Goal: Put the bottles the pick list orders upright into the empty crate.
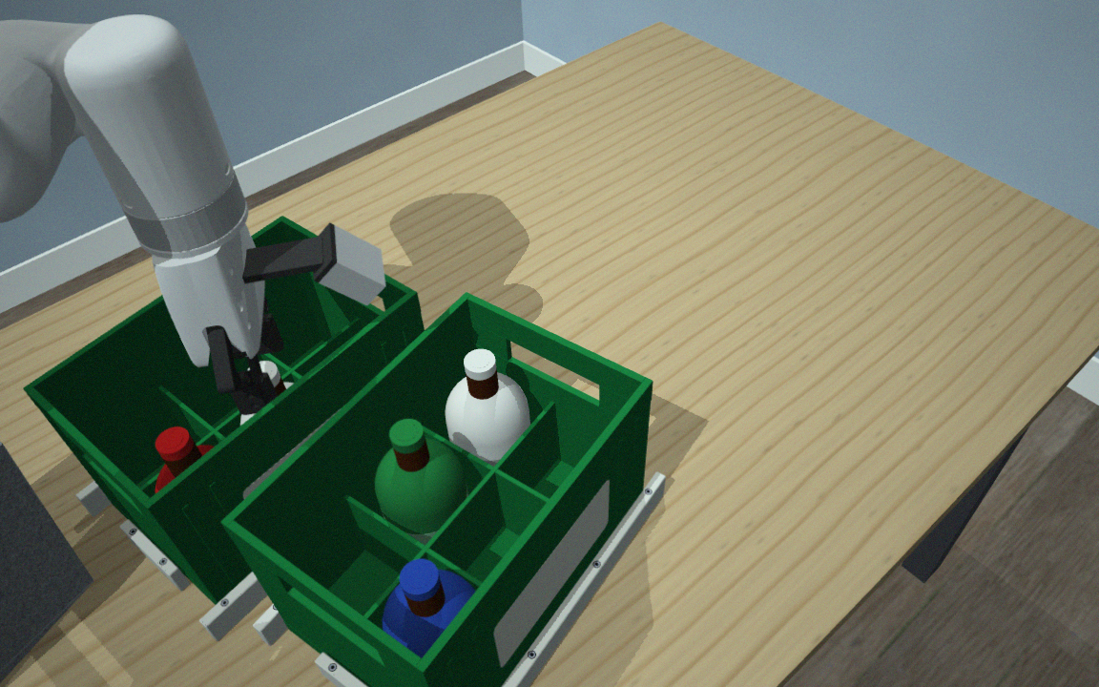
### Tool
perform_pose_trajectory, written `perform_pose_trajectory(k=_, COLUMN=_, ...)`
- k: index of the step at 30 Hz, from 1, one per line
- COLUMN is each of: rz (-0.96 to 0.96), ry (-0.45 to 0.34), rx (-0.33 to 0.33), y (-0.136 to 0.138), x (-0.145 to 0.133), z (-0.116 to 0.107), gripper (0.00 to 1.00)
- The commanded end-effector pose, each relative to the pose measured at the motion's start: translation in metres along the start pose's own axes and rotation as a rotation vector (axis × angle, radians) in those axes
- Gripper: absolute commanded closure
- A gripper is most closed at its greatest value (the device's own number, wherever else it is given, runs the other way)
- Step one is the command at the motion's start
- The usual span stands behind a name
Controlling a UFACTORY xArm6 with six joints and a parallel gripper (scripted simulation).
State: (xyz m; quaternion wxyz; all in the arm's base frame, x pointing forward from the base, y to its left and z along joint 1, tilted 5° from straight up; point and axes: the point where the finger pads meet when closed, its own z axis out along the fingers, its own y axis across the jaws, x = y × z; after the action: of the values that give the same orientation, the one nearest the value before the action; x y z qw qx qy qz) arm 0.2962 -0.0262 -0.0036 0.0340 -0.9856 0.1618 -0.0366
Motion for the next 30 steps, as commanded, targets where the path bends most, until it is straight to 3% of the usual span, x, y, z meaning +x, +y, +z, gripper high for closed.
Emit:
perform_pose_trajectory(k=1, rz=0.000, ry=-0.001, rx=-0.004, y=-0.001, x=0.001, z=-0.010, gripper=0.35)
perform_pose_trajectory(k=26, rz=0.000, ry=-0.001, rx=-0.004, y=-0.001, x=0.001, z=-0.071, gripper=0.35)
perform_pose_trajectory(k=30, rz=0.000, ry=-0.001, rx=-0.004, y=-0.001, x=0.001, z=-0.071, gripper=0.35)
